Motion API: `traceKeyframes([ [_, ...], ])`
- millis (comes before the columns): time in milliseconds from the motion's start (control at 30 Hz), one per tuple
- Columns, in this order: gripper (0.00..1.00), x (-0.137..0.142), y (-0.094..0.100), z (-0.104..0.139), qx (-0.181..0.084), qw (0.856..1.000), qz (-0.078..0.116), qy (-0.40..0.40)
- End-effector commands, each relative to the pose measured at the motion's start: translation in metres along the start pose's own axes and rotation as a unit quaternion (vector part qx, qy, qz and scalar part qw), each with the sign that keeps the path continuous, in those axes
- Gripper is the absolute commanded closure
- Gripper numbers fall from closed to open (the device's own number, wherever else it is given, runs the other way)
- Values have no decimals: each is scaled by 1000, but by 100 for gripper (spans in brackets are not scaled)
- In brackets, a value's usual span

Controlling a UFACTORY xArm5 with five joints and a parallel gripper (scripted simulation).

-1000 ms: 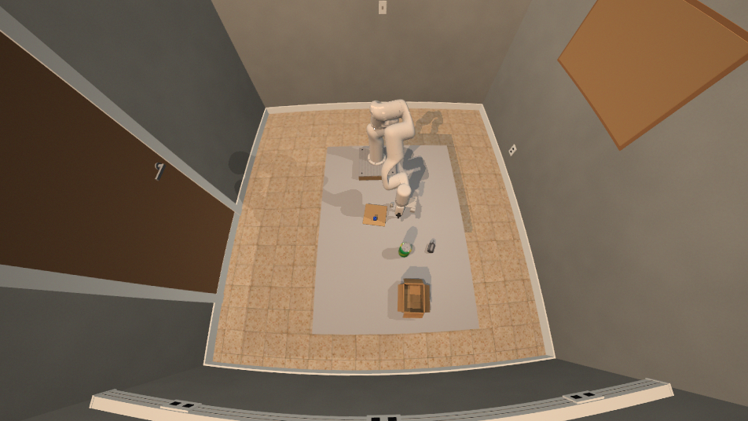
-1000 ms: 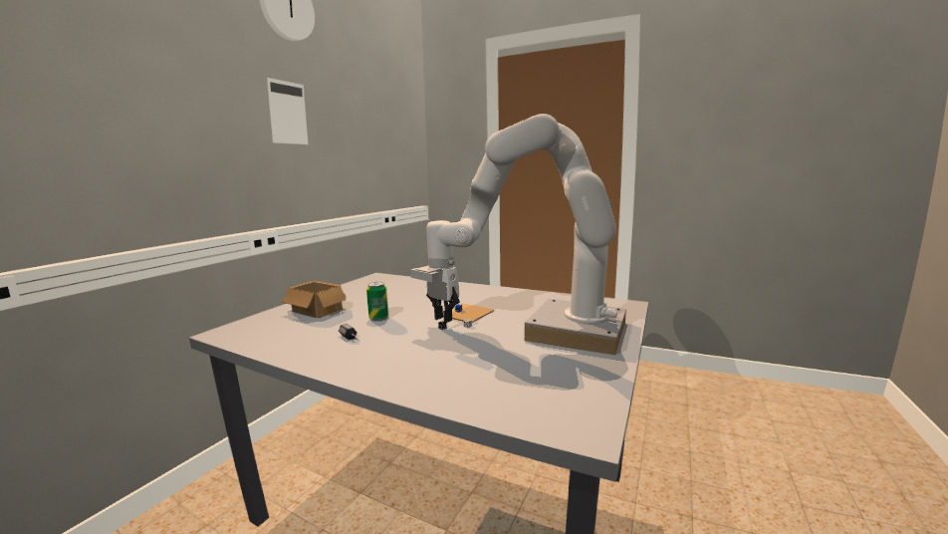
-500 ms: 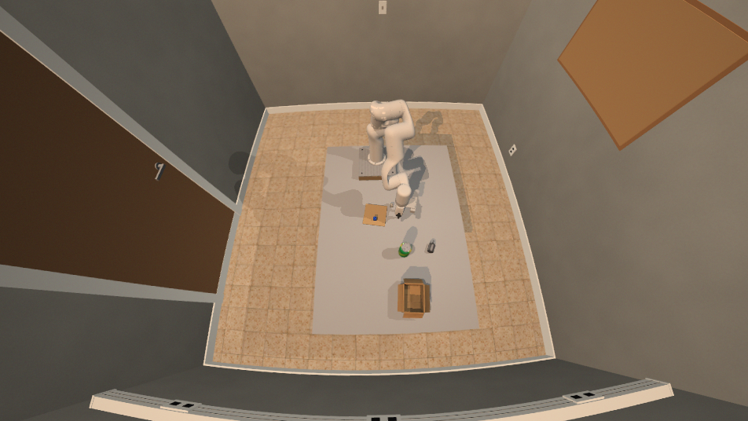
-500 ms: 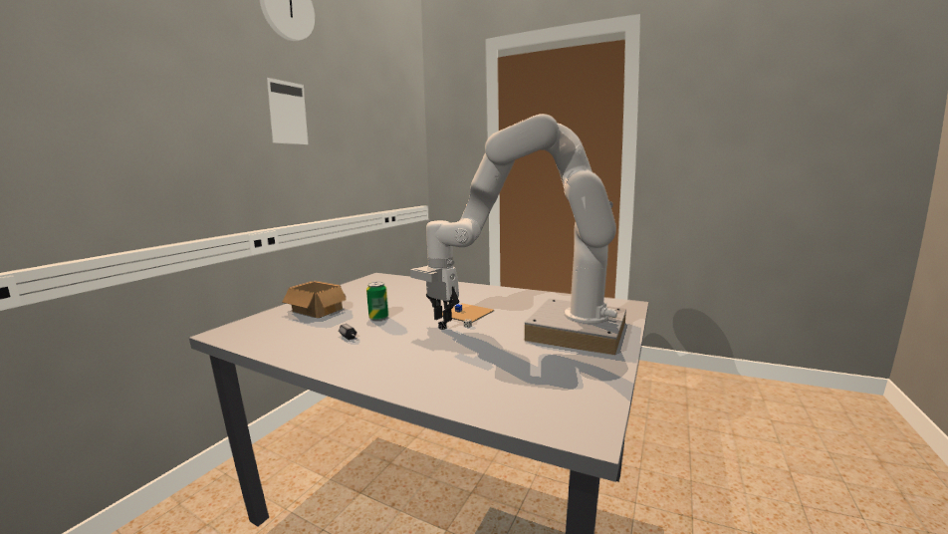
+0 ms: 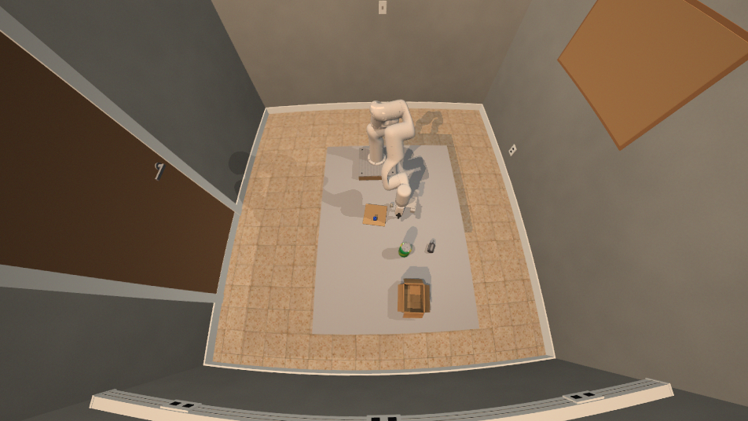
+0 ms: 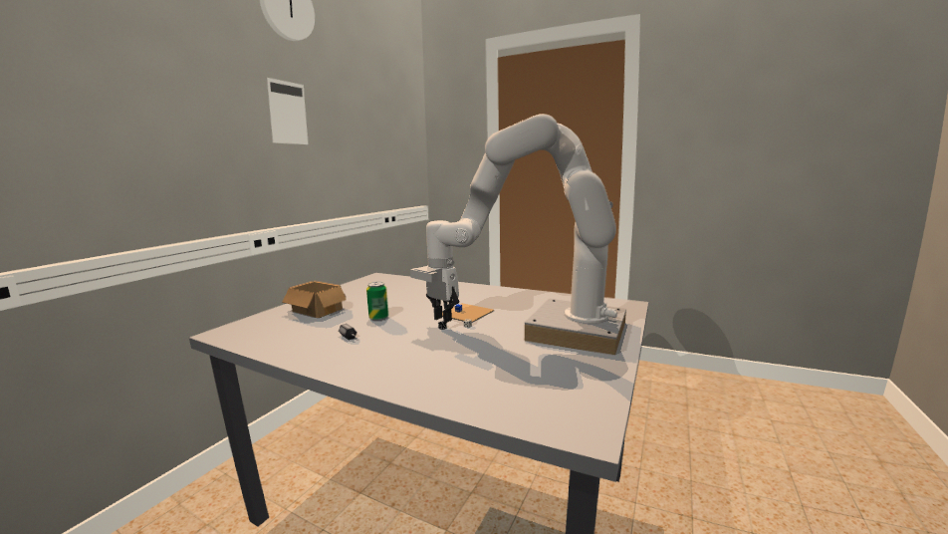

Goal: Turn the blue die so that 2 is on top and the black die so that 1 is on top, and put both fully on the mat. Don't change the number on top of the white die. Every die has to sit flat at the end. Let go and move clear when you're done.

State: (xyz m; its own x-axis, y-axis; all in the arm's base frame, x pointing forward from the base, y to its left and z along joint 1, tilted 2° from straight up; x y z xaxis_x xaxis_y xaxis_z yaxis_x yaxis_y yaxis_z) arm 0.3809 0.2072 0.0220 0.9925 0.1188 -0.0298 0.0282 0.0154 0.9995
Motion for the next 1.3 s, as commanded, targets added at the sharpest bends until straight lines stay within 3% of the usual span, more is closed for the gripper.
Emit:
traceKeyframes([
  [0, 64, 1, 1, 0, 1, 1000, 2, 0],
  [700, 64, 1, 0, 0, 1, 1000, 2, 0],
  [1267, 64, 1, -17, 0, 1, 1000, 2, 0],
])
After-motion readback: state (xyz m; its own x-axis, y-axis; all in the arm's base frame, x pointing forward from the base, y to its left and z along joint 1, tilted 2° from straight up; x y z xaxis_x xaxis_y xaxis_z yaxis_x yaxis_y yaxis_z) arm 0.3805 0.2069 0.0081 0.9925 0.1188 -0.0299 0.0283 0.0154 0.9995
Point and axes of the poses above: the point where the finger pads meet when closed, its own y axis back along the fingers, its own x axis across the jaws, z = x × y, the point moved 4 cm from there along y, back along the fingers, and after that the axes turned 10 degrees about y, right-handed, at the moved point
